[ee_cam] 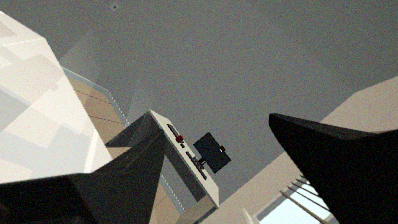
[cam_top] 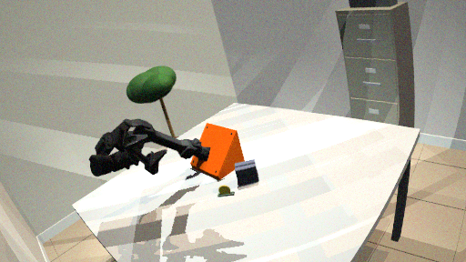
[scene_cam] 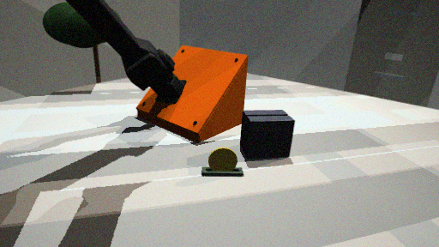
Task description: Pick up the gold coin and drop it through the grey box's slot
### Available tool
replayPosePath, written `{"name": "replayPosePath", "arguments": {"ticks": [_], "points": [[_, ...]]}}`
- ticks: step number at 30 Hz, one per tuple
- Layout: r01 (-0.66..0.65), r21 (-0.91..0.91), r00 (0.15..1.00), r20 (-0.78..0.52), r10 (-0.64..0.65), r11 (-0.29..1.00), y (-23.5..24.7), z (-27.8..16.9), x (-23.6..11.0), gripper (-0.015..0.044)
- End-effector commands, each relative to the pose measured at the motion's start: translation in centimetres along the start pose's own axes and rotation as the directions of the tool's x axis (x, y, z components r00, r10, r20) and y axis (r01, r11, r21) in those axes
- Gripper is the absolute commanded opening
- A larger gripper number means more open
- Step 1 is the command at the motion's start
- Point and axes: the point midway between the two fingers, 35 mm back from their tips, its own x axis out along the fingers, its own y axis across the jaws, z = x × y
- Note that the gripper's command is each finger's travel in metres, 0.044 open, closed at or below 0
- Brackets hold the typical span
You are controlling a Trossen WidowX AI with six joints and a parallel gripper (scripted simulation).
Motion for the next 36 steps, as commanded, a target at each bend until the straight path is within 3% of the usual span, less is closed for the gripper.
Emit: {"name": "replayPosePath", "arguments": {"ticks": [1, 5, 9, 10, 15, 20, 23, 27, 29, 36], "points": [[-0.008, 0.016, 1.000, -0.002, 0.008, 1.000, 0.2, 0.0, 0.2, 0.0374], [-0.174, 0.327, 0.982, -0.017, 0.189, 0.929, 5.3, -0.3, 3.6, 0.0269], [-0.335, 0.617, 0.904, -0.002, 0.428, 0.712, 11.7, 0.9, 6.8, 0.0164], [-0.363, 0.673, 0.873, 0.004, 0.487, 0.644, 13.3, 1.4, 7.4, 0.0161], [-0.399, 0.863, 0.652, 0.030, 0.758, 0.310, 21.2, 4.7, 8.9, 0.0161], [-0.291, 0.950, 0.344, -0.006, 0.939, 0.113, 27.7, 8.4, 8.0, 0.0161], [-0.169, 0.977, 0.078, -0.117, 0.990, 0.129, 31.6, 10.4, 6.3, 0.0161], [-0.081, 0.929, -0.202, -0.369, 0.907, 0.360, 34.4, 12.0, 3.6, 0.0161], [-0.078, 0.906, -0.234, -0.421, 0.876, 0.415, 34.6, 12.1, 3.1, 0.0161], [-0.079, 0.907, -0.235, -0.421, 0.876, 0.415, 34.7, 12.6, 2.5, 0.0161]]}}
